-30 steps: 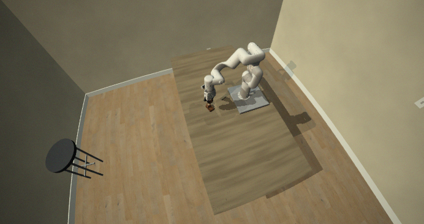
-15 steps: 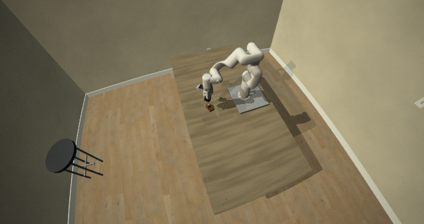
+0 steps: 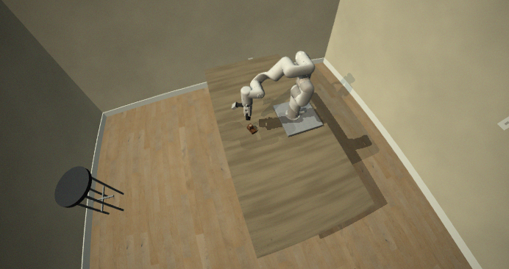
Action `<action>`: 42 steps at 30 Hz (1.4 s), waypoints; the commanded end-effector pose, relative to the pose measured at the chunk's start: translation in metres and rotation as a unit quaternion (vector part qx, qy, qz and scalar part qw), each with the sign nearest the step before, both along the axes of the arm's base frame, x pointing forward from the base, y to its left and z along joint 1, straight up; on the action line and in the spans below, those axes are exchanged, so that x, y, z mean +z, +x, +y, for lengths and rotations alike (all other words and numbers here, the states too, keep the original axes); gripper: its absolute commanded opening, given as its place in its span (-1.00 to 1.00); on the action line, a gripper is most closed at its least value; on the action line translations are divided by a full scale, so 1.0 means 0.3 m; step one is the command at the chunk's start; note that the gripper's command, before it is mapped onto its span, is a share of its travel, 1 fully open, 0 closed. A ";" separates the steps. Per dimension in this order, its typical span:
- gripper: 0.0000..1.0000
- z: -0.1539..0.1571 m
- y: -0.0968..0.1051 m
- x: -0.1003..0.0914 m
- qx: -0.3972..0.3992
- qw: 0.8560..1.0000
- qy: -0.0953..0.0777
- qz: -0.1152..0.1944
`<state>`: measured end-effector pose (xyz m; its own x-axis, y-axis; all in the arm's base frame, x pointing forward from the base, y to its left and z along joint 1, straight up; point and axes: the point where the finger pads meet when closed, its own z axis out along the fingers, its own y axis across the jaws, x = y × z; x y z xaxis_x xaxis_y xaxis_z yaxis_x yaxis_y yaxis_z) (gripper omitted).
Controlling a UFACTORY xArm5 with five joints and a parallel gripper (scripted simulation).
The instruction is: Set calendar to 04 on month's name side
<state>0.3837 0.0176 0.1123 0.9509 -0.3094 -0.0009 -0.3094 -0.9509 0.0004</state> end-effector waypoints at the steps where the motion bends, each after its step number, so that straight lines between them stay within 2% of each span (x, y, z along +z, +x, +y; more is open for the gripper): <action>1: -0.43 -0.030 0.015 0.002 0.075 0.997 0.000 -0.001; 2: -0.43 -0.041 0.019 0.002 0.101 0.995 0.000 -0.001; 5: -0.43 -0.045 0.020 0.001 0.110 0.994 0.000 -0.001; 7: -0.43 -0.069 0.027 0.000 0.163 0.987 0.000 -0.001; 12: -0.43 -0.093 0.034 -0.002 0.217 0.976 0.000 -0.001; 19: -0.43 -0.142 0.046 -0.005 0.320 0.947 0.000 -0.001; 21: -0.43 -0.142 0.046 -0.005 0.320 0.947 0.000 -0.001; 23: -0.43 -0.167 0.051 -0.006 0.372 0.928 0.000 -0.001; 25: -0.43 -0.174 0.053 -0.007 0.385 0.923 0.000 -0.001; 29: -0.43 -0.204 0.058 -0.009 0.445 0.896 0.000 -0.001; 30: -0.43 -0.204 0.058 -0.009 0.446 0.895 0.000 -0.001; 31: -0.43 -0.217 0.061 -0.010 0.470 0.883 0.000 -0.001; 32: -0.43 -0.219 0.061 -0.010 0.474 0.881 0.000 -0.001; 35: -0.43 -0.243 0.065 -0.012 0.518 0.856 0.000 -0.001; 36: -0.43 -0.248 0.065 -0.012 0.526 0.850 0.000 -0.001; 38: -0.43 -0.248 0.065 -0.012 0.526 0.850 0.000 -0.001; 40: -0.43 -0.274 0.069 -0.014 0.572 0.820 0.000 0.000; 42: -0.43 -0.286 0.070 -0.015 0.592 0.806 0.000 0.000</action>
<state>0.4021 -0.0580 0.1074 0.6927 0.7212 -0.0013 0.7212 -0.6927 -0.0017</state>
